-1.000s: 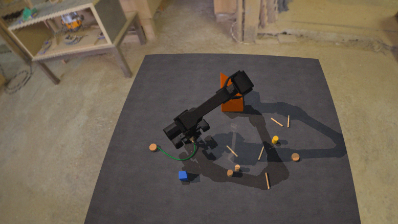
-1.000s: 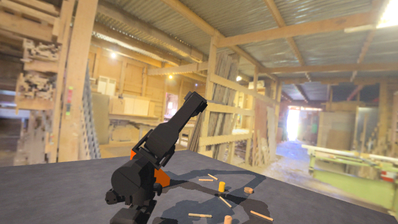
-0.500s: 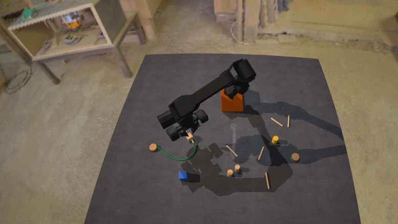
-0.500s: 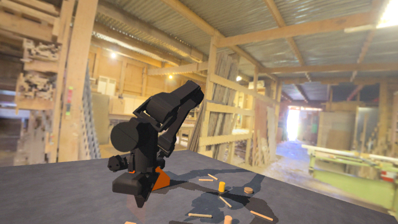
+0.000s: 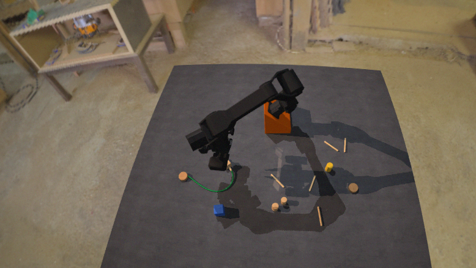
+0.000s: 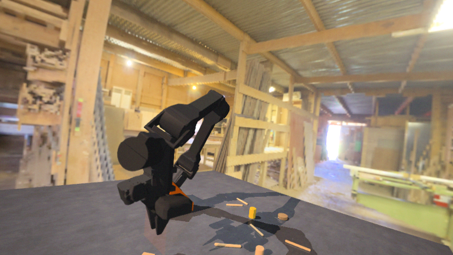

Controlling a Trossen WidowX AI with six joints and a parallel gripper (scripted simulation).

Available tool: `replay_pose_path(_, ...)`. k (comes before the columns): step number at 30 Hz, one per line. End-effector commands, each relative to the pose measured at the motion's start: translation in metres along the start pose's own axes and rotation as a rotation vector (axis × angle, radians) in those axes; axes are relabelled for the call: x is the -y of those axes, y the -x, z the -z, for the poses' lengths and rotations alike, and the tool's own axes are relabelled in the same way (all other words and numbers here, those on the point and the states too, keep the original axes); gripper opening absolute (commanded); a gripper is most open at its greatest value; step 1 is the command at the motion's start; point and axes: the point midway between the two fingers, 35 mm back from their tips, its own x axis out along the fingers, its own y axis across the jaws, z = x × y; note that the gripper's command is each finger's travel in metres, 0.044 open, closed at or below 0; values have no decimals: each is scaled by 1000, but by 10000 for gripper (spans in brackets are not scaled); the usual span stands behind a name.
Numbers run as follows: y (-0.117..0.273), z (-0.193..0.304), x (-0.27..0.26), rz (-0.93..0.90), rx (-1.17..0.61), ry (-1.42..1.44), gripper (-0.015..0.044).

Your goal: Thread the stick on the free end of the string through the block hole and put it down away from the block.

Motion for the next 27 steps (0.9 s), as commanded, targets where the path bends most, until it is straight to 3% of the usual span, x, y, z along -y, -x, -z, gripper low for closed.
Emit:
replay_pose_path(1,-2,-8,9,13,5,545,124)
replay_pose_path(11,-3,-19,23,31,-9,1473,124)
replay_pose_path(23,-5,-28,35,40,-38,2264,124)
replay_pose_path(27,-5,-28,35,40,-40,2305,124)
